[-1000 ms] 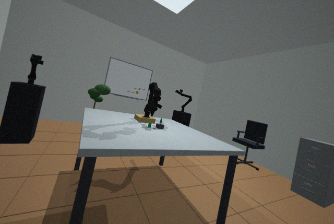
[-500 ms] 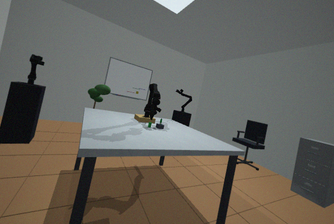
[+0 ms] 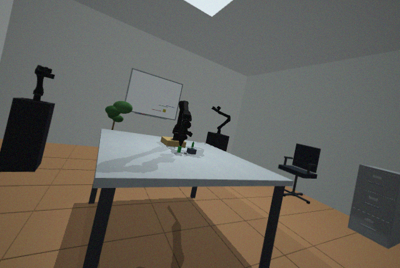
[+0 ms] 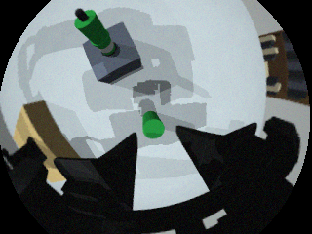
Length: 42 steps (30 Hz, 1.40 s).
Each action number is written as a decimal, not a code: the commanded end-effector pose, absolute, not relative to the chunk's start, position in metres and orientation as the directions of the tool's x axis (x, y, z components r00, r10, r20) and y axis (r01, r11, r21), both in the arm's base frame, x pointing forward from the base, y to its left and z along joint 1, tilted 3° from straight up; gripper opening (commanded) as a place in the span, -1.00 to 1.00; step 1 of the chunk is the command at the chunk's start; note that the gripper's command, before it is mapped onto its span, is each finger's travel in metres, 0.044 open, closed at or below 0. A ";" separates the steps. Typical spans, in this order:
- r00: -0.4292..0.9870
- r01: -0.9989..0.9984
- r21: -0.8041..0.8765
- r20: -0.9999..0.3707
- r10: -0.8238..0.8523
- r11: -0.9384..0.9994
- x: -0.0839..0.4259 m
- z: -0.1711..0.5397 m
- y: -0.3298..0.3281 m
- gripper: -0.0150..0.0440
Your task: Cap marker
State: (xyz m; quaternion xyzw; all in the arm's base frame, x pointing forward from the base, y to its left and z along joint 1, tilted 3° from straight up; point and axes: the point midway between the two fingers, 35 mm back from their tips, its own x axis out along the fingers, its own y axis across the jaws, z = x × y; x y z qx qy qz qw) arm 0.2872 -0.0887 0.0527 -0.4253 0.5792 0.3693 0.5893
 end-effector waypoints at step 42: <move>0.046 -0.931 -0.061 -0.998 -0.050 0.361 0.287 0.009 -0.091 -0.38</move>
